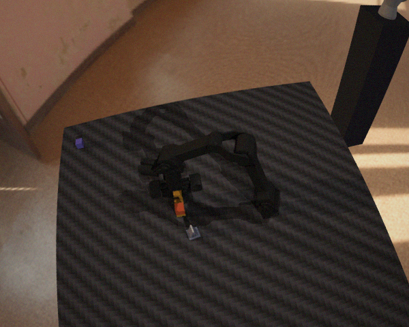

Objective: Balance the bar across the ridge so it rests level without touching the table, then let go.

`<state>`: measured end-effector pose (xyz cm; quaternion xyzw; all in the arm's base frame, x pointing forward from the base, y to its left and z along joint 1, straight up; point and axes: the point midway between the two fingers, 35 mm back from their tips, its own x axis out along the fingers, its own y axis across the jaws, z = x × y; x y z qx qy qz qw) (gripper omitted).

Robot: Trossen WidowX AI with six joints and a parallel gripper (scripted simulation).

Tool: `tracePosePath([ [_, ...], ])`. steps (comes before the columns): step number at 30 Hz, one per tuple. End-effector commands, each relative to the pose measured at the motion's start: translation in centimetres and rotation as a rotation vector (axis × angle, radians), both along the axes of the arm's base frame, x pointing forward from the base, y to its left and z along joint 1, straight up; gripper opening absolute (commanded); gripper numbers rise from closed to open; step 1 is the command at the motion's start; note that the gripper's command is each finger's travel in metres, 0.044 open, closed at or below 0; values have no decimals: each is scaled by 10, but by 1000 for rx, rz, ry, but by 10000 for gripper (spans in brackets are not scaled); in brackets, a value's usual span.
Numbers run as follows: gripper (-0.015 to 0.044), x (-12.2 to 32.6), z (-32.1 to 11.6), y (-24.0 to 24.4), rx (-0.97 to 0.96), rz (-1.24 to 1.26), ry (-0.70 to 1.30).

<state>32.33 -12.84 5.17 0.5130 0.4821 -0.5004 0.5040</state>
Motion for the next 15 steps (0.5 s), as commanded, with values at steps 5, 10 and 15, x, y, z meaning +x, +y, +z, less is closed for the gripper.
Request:
tracePosePath([
  [5,0,1,6,0,0,0,0],
  [10,0,2,19,-1,-1,-1,1],
  [15,0,2,31,-1,-1,-2,2],
])
